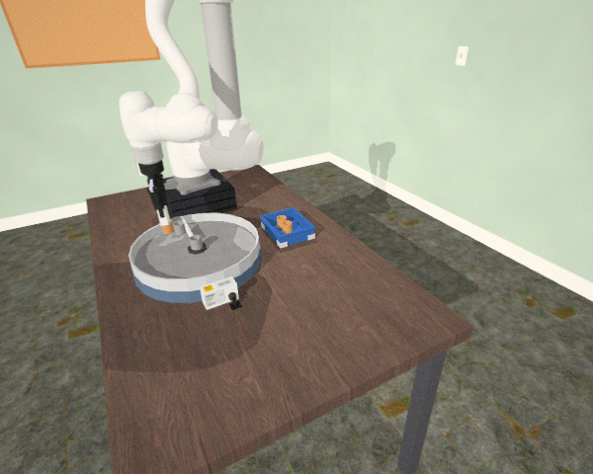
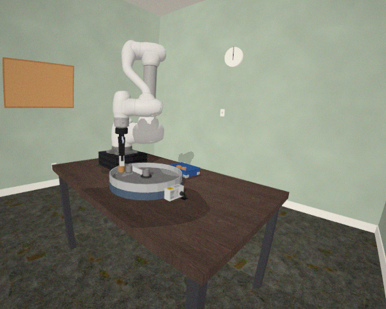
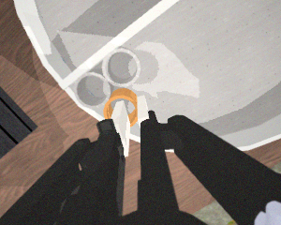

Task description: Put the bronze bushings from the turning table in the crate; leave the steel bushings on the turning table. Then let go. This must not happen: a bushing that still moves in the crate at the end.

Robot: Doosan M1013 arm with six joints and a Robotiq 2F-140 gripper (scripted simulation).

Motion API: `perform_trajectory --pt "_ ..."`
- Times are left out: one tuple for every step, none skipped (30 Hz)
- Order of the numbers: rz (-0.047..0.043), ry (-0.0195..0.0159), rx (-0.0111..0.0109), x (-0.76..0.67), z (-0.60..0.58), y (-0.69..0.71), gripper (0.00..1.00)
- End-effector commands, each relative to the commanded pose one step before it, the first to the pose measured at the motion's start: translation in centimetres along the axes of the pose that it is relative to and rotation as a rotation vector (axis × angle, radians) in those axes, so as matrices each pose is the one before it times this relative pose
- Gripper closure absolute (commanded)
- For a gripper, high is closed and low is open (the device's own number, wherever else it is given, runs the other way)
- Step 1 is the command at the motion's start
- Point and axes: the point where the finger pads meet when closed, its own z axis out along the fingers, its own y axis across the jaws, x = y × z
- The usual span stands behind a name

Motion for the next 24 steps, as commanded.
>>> perform_trajectory --pt "-0.00002 0.00017 -0.00012 0.003 0.218 0.001 0.90" --pt "0.00000 0.00000 0.00000 0.000 0.166 0.000 0.90" --pt "0.00000 0.00000 0.00000 0.000 0.184 0.000 0.90" --pt "0.00000 0.00000 0.00000 0.000 0.184 0.000 0.90" --pt "0.00000 0.00000 0.00000 0.000 0.000 0.000 0.90" --pt "0.00000 0.00000 0.00000 0.000 0.000 0.000 0.90" --pt "0.00000 0.00000 0.00000 0.000 0.162 0.000 0.90" --pt "0.00000 0.00000 0.00000 0.000 0.126 0.000 0.90" --pt "0.00000 0.00000 0.00000 0.000 0.080 0.000 0.90" --pt "0.00000 0.00000 0.00000 0.000 0.036 0.000 0.90" --pt "0.00000 0.00000 0.00000 0.000 0.006 0.000 0.90" --pt "0.00000 0.00000 0.00000 0.000 0.000 0.000 0.90" --pt "0.00000 0.00000 0.00000 0.000 0.000 0.000 0.90" --pt "0.00000 0.00000 0.00000 0.000 0.000 0.000 0.90" --pt "0.00000 0.00000 0.00000 0.000 0.000 0.000 0.90" --pt "0.00000 0.00000 0.00000 0.000 0.000 0.000 0.90" --pt "0.00000 0.00000 0.00000 0.000 0.000 0.000 0.90" --pt "0.00000 0.00000 0.00000 0.000 0.000 0.000 0.90" --pt "0.00000 0.00000 0.00000 0.000 0.000 0.000 0.90" --pt "0.00000 0.00000 0.00000 0.000 0.000 0.000 0.90" --pt "0.00000 0.00000 0.00000 0.000 0.000 0.000 0.90" --pt "0.00000 0.00000 0.00000 0.000 0.000 0.000 0.90" --pt "0.00000 0.00000 0.00000 0.000 0.000 0.000 0.90" --pt "0.00000 0.00000 0.00000 0.000 0.000 0.000 0.90"
